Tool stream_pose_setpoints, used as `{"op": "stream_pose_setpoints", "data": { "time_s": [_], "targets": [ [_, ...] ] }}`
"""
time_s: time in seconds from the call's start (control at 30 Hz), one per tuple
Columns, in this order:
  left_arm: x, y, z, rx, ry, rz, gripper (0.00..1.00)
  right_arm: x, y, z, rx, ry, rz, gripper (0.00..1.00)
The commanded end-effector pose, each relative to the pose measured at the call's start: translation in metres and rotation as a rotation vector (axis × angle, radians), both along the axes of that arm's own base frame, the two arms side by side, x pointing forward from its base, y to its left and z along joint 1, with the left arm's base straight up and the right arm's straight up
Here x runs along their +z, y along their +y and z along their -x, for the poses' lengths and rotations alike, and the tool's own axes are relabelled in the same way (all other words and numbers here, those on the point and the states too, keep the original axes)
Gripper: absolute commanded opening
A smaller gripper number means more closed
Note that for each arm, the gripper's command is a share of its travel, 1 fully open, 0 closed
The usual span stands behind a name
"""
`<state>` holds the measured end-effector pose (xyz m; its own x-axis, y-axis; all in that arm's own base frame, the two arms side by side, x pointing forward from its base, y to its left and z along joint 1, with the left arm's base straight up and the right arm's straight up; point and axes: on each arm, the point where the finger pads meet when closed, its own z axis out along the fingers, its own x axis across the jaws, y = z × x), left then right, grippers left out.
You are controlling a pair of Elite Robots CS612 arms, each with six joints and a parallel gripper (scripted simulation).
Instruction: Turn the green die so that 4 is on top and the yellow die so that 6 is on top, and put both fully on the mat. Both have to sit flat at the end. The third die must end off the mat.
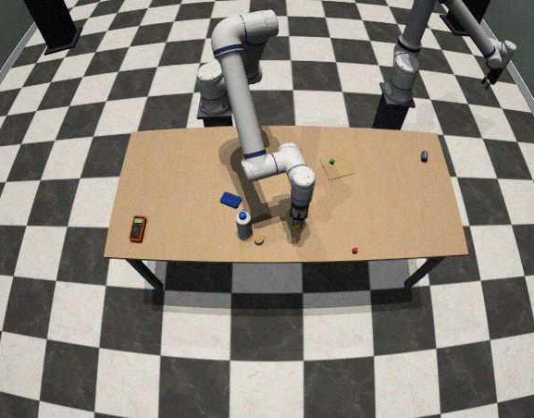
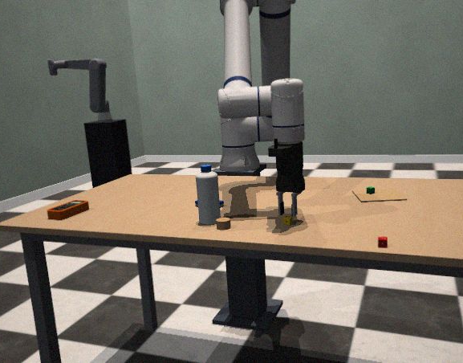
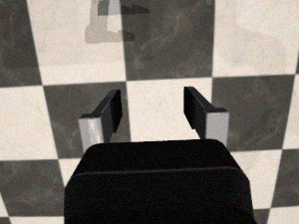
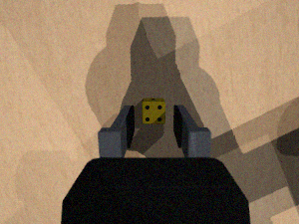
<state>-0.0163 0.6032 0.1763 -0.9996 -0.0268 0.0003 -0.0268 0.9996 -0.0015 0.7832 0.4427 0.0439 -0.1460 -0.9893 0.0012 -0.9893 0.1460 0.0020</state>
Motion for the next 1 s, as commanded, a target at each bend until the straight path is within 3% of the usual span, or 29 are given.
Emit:
{"op": "stream_pose_setpoints", "data": {
  "time_s": [0.0, 0.57, 0.97],
  "targets": [
    [0.001, 0.001, 0.000, 0.000, 0.000, -0.001, 1.00, 0.002, 0.000, -0.001, 0.000, -0.002, -0.001, 0.70],
    [0.001, 0.001, 0.000, 0.000, 0.000, -0.001, 1.00, 0.001, 0.001, -0.001, 0.000, -0.002, -0.001, 0.70],
    [0.001, 0.001, 0.000, 0.000, 0.000, -0.001, 1.00, -0.011, 0.001, -0.001, 0.000, -0.002, -0.001, 0.70]
  ]
}}
